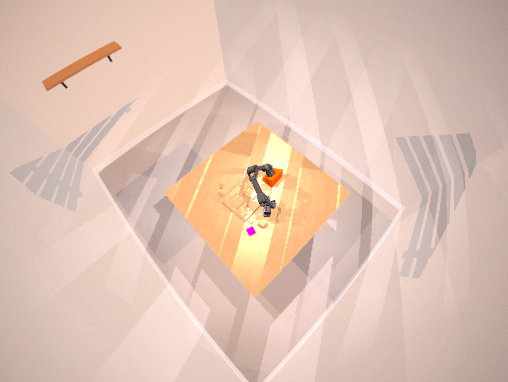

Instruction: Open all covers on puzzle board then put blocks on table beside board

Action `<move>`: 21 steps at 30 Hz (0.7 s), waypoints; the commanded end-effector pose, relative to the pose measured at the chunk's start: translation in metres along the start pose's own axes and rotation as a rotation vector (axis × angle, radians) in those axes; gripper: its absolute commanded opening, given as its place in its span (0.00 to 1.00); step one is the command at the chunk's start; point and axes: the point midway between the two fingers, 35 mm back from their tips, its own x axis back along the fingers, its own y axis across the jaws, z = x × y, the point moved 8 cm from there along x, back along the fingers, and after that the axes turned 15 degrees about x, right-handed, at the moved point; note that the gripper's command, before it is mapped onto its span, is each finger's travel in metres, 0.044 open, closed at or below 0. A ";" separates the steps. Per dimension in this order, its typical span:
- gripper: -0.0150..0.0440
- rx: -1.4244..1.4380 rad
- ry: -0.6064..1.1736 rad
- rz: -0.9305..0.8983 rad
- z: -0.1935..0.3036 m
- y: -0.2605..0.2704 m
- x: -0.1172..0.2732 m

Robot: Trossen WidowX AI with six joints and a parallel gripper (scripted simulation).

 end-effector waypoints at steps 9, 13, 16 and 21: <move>0.39 0.009 0.004 -0.013 -0.003 0.004 -0.020; 0.39 0.009 0.004 -0.013 -0.003 0.004 -0.020; 0.52 0.002 0.000 -0.005 -0.002 0.003 -0.017; 0.75 0.002 0.000 -0.005 -0.002 0.003 -0.017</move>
